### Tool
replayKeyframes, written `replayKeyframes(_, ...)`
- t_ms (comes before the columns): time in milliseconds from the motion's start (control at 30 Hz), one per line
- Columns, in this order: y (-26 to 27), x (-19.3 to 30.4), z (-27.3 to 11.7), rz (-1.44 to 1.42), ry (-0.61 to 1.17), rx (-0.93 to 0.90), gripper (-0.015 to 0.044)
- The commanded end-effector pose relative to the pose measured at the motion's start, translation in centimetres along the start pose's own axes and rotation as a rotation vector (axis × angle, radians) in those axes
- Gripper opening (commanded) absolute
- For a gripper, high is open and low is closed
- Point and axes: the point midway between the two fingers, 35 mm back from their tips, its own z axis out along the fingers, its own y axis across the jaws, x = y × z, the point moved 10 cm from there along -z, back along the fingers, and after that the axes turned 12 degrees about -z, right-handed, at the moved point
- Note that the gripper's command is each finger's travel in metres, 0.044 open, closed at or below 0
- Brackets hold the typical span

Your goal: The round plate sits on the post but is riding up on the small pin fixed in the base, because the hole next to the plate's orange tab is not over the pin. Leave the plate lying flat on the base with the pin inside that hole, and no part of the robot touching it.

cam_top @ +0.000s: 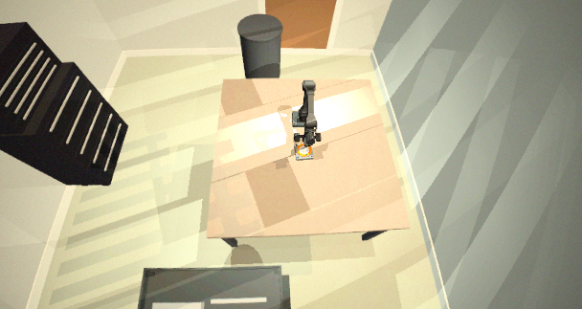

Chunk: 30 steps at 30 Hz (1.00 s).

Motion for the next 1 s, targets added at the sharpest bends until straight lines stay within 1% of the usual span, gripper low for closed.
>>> replayKeyframes(0, 0.4, -0.6, -0.1, 0.002, -0.004, 0.003, 0.0000)
replayKeyframes(967, 2.2, -3.4, -0.4, 0.002, -0.006, 0.001, 0.0000)
